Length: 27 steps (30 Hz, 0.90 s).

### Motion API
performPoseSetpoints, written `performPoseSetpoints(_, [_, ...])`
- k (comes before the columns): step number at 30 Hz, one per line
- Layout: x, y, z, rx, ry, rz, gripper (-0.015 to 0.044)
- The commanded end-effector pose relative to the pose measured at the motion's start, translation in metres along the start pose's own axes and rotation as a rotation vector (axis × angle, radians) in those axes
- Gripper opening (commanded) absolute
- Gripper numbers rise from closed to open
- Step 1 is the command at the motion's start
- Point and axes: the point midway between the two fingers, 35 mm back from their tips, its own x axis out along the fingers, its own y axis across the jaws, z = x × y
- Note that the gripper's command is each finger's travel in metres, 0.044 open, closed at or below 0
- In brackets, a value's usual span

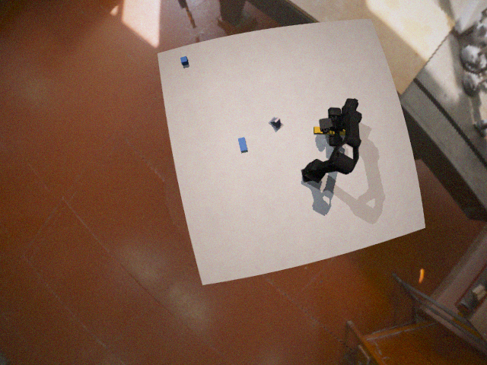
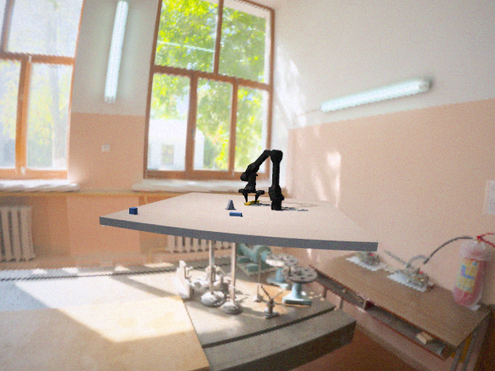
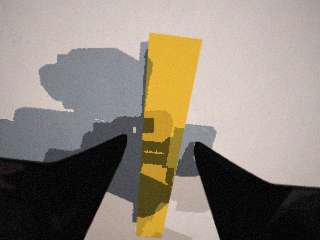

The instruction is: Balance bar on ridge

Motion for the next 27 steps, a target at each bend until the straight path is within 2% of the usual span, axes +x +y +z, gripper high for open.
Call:
performPoseSetpoints(1, [0.001,0.0,0.001,0.006,-0.003,-0.001,0.0315])
performPoseSetpoints(3, [0.001,0.0,0.001,0.006,-0.003,-0.001,0.0315])
performPoseSetpoints(9, [0.0,0.0,0.0,0.0,0.0,0.001,0.0157])
performPoseSetpoints(17, [0.0,0.0,0.0,0.0,0.0,0.001,0.0104])
performPoseSetpoints(21, [-0.006,-0.001,-0.001,0.0,0.0,0.0,0.0])
performPoseSetpoints(27, [-0.02,-0.004,-0.002,0.001,-0.001,0.0,0.0])
